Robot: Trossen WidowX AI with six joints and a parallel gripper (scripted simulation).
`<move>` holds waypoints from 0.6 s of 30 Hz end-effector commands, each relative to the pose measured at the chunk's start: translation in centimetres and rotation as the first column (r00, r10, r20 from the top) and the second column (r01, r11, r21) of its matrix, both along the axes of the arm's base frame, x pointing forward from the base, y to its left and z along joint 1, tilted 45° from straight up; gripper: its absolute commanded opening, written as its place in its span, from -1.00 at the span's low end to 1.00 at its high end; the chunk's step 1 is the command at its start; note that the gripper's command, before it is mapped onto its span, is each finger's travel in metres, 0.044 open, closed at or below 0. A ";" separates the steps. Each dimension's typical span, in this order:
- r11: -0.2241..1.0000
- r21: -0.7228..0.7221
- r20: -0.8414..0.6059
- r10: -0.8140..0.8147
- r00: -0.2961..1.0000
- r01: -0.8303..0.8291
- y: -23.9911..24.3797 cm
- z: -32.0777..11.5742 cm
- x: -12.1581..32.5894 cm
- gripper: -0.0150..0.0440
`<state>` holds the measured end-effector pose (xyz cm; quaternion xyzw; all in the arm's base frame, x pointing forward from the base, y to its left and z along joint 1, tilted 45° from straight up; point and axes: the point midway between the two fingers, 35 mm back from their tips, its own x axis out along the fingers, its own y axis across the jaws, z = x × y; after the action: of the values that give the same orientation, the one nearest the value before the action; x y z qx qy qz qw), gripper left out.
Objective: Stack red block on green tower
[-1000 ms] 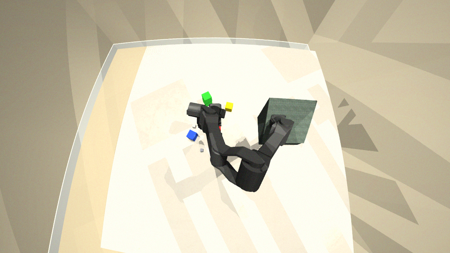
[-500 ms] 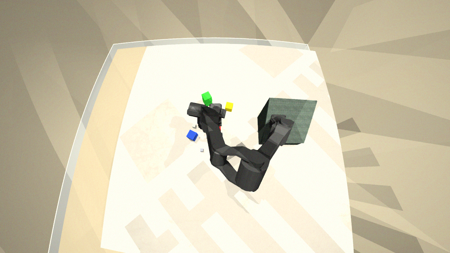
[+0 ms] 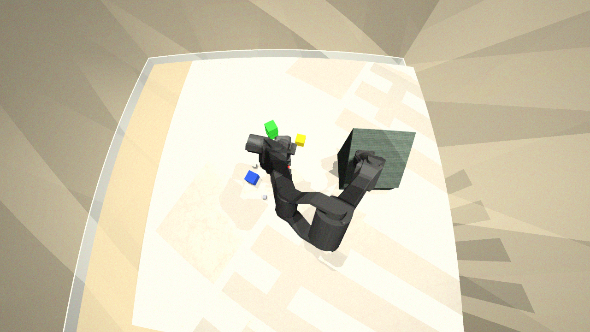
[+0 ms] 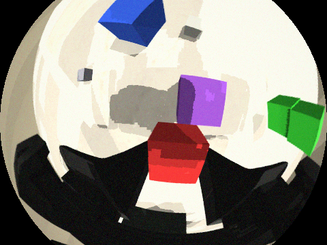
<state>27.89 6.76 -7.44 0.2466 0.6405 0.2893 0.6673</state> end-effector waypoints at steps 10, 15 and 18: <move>1.000 -0.001 -0.001 -0.001 1.000 0.001 -3.3 3.2 0.1 -0.49; 1.000 -0.002 -0.001 -0.001 1.000 0.001 -5.0 4.9 0.0 -0.49; 1.000 -0.003 -0.001 -0.001 1.000 0.001 -6.0 5.9 0.0 -0.49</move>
<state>27.67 1.95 -2.82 0.2520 0.6447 0.2869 0.6622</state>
